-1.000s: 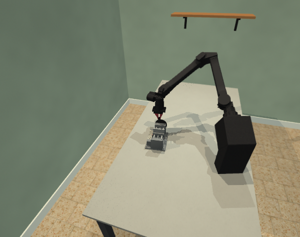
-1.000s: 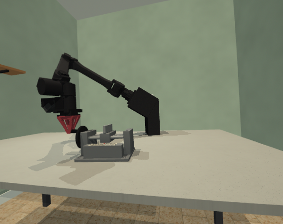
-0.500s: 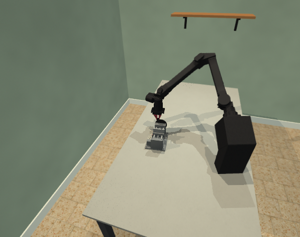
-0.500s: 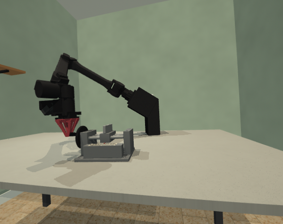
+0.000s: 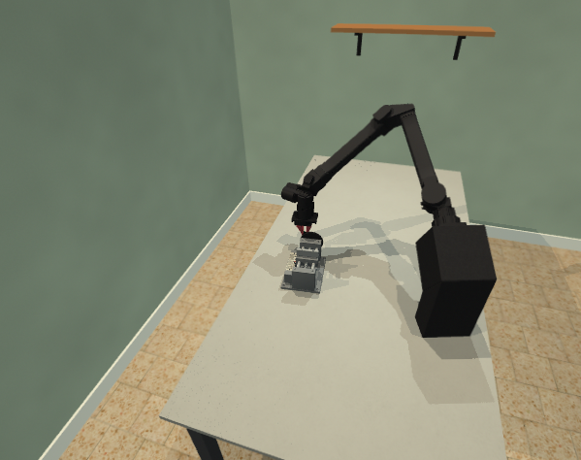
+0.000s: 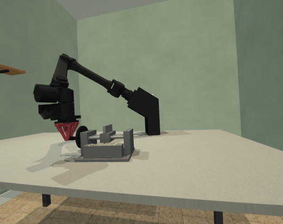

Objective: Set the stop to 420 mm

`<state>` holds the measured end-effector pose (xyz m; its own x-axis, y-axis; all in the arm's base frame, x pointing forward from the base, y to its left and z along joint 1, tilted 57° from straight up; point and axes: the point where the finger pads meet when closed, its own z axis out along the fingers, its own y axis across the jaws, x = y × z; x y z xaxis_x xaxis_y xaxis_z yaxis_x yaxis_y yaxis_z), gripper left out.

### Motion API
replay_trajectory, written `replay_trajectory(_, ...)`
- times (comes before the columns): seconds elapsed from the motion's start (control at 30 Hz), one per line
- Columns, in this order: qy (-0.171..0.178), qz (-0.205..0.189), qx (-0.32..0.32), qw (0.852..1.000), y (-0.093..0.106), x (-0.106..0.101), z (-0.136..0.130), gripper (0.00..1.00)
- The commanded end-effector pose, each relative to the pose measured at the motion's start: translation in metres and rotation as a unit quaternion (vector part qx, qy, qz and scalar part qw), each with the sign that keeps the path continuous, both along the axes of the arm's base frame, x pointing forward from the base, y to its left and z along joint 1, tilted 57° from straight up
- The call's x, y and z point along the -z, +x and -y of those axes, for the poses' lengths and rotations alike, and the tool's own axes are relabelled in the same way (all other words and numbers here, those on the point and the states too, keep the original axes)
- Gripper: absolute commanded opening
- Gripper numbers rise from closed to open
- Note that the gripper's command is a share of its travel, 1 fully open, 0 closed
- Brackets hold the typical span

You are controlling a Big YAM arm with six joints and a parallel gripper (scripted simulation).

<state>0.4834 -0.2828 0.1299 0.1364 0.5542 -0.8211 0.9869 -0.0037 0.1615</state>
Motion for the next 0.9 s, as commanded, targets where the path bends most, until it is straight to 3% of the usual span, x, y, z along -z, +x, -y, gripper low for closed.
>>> replay_trajectory(0.0,-0.004,0.013,-0.004,1.000,0.015,-0.007,0.007,0.06)
replay_trajectory(0.87,0.000,0.000,-0.001,1.000,-0.006,0.022,0.029,0.06)
